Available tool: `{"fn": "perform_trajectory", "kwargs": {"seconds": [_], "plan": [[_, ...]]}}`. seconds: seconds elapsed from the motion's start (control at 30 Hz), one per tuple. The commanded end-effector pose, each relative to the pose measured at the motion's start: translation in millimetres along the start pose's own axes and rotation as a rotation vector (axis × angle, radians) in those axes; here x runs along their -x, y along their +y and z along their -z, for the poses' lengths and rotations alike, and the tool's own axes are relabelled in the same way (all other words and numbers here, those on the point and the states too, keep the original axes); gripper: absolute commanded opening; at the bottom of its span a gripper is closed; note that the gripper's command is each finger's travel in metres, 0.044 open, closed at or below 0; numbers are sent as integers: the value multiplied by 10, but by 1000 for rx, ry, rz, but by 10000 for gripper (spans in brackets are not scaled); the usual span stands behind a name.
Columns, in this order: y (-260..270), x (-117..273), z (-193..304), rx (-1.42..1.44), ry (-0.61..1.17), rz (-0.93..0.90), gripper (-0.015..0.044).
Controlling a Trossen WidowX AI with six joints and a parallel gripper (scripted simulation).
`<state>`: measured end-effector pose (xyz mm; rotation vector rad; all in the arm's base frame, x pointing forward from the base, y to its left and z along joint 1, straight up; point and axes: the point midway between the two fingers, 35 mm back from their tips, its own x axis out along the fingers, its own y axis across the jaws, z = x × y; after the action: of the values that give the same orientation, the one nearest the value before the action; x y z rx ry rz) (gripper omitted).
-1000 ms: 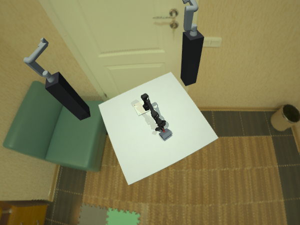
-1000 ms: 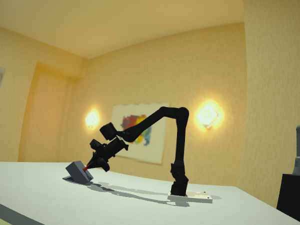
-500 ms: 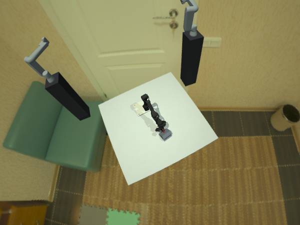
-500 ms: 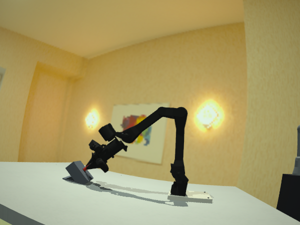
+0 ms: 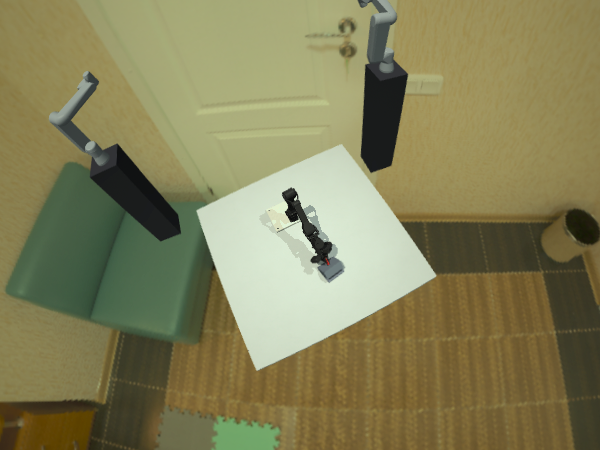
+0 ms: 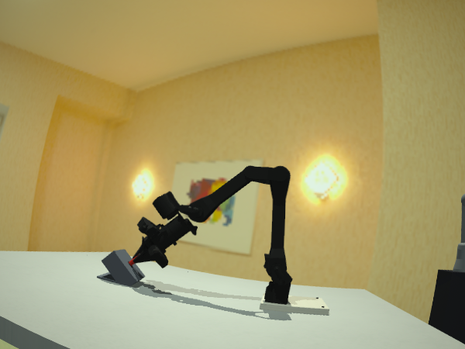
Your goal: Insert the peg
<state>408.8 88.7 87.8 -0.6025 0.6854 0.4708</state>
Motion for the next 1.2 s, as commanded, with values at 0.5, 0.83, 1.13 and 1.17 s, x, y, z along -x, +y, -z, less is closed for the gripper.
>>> {"fn": "perform_trajectory", "kwargs": {"seconds": [0.5, 0.83, 1.13, 1.17], "plan": [[-6, 71, -10, 0, 0, 0, 440], [-15, 200, -23, -1, 2, 0, 440], [-22, 317, -33, -2, 4, 0, 440], [-23, 330, -34, -2, 4, 0, 440]]}}
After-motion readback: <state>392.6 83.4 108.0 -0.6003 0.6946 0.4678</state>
